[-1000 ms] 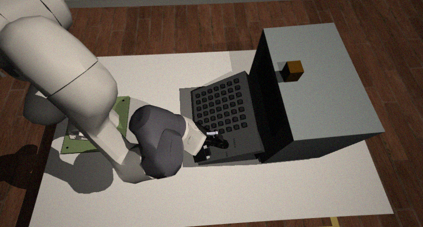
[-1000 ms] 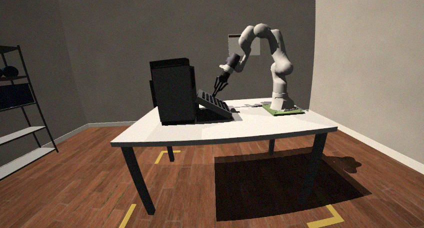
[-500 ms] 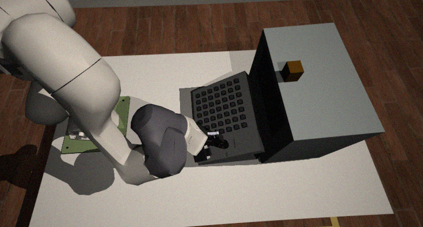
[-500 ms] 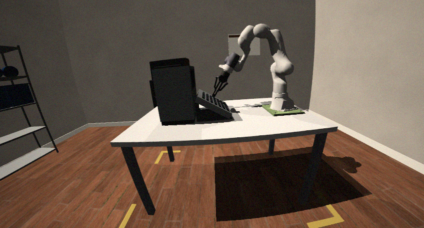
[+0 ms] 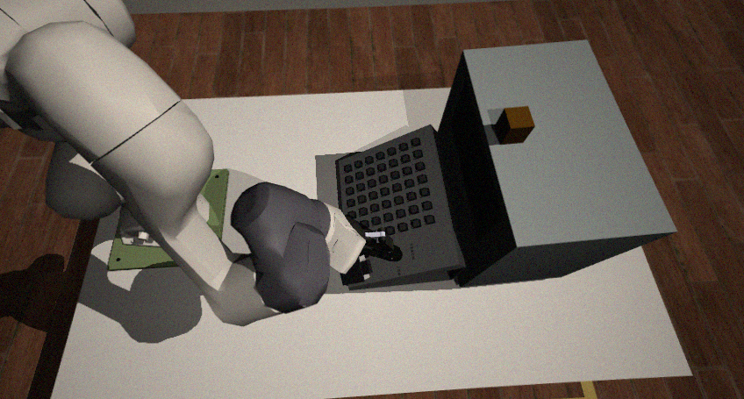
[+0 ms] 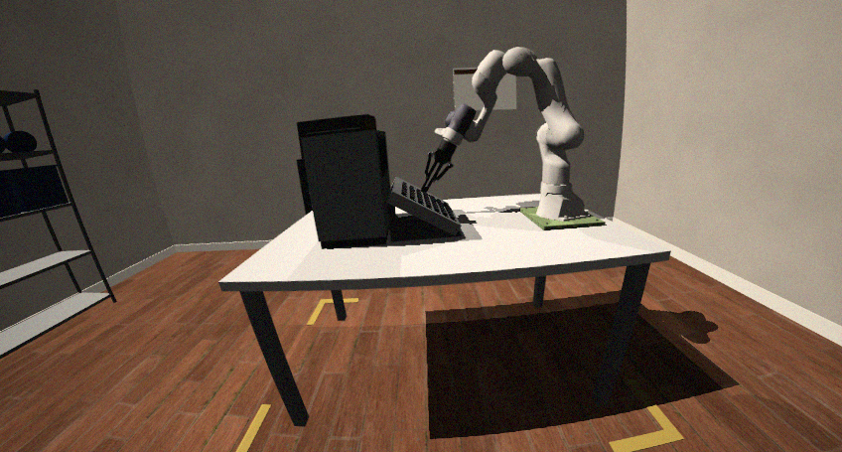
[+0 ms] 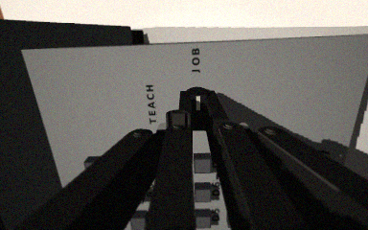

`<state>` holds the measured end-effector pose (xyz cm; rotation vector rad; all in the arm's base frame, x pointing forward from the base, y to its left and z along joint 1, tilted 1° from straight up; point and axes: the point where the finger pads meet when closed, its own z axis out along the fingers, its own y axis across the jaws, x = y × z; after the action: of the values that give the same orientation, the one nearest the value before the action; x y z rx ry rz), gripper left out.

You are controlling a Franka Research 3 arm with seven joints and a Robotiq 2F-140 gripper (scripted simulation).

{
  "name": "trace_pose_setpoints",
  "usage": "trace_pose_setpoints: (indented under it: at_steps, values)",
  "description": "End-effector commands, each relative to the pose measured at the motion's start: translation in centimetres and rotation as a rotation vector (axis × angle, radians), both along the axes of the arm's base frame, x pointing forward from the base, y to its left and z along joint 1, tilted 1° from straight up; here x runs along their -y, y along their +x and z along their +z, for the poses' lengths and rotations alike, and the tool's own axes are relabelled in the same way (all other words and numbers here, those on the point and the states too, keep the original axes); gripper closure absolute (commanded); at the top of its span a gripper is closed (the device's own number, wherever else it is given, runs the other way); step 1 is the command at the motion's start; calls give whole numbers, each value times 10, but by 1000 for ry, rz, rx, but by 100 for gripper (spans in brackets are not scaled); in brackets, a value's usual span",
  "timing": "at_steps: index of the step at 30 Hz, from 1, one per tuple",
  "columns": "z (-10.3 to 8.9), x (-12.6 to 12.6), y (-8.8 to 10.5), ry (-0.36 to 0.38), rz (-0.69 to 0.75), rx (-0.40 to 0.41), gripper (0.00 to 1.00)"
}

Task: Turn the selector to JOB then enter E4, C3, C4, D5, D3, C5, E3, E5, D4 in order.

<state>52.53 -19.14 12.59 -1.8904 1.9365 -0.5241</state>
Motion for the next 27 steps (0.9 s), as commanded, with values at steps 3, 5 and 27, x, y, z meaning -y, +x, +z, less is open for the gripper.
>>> trace_pose_setpoints:
  at_steps: [3,5,27]
  values:
    - [0,0,0,19,-32,-3,90]
    - [0,0,0,19,-32,-3,90]
    - [0,0,0,19,-32,-3,60]
